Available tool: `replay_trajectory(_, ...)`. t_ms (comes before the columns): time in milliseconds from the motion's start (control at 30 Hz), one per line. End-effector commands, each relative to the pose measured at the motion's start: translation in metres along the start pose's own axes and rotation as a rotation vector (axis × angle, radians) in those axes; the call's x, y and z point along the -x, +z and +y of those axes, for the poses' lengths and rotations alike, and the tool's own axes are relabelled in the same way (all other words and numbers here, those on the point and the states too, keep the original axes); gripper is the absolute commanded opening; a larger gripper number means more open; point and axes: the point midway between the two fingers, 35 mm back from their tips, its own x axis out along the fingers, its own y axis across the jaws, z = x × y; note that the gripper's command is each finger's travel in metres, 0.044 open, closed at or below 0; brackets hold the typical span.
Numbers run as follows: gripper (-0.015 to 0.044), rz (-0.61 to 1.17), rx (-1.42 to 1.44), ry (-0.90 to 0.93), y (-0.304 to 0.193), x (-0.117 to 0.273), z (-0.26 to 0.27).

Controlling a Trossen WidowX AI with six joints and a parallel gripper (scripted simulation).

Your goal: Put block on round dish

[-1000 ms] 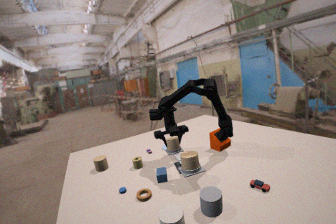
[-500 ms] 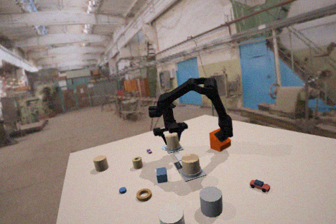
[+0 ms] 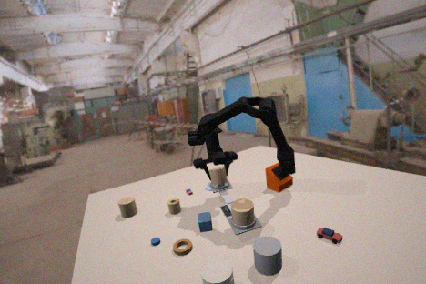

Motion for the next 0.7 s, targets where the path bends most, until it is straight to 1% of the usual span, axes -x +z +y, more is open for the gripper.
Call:
replay_trajectory(0, 0.0000, 0.024, 0.011, -0.023, -0.006, 0.013, -0.005)
replay_trajectory(667, 0.0000, 0.025, 0.011, -0.022, -0.005, 0.038, -0.003)
